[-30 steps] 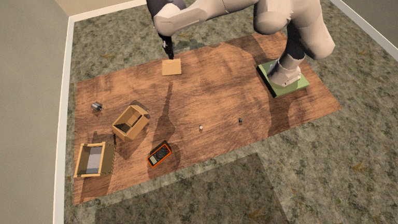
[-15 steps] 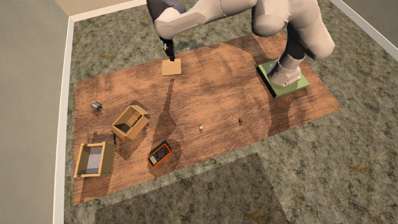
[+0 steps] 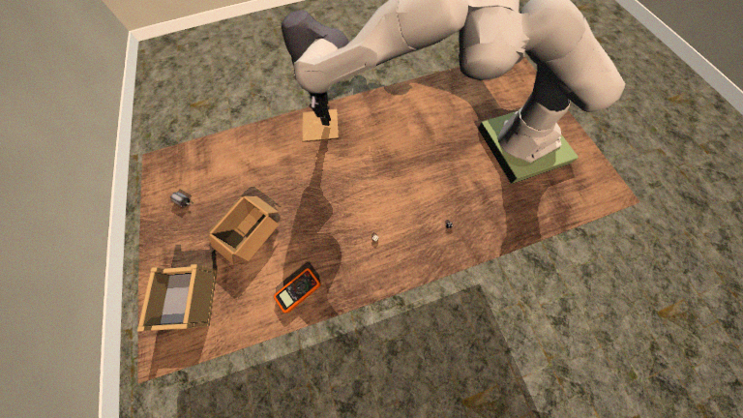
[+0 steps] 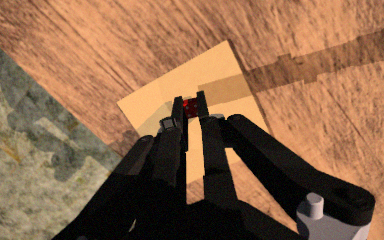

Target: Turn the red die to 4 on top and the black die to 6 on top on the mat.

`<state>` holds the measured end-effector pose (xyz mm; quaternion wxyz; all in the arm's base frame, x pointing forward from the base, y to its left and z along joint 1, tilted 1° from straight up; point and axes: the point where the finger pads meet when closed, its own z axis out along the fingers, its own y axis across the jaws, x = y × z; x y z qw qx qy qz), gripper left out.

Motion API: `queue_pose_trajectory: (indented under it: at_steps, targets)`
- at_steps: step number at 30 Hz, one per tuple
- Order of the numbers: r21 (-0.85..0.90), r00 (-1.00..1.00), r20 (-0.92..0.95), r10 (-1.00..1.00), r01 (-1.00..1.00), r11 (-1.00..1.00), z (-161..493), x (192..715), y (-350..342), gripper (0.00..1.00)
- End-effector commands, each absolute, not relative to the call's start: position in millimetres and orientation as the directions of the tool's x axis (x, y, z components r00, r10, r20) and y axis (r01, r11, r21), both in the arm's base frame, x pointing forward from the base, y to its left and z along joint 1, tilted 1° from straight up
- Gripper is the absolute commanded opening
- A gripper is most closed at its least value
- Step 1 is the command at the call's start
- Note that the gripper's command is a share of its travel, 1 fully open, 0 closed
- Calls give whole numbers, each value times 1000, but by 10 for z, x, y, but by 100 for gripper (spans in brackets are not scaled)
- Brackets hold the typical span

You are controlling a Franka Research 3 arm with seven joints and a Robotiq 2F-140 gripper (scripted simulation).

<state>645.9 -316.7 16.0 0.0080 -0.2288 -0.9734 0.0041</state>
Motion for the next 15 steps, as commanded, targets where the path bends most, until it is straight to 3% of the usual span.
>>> queue_pose_trajectory:
  at_steps: [1, 15]
  targets:
    - [-9, -898, -6, 440, 440, 898, 125, 6523, -3195, 16]
    - [-9, -898, -6, 440, 440, 898, 39, 6525, -3197, 16]
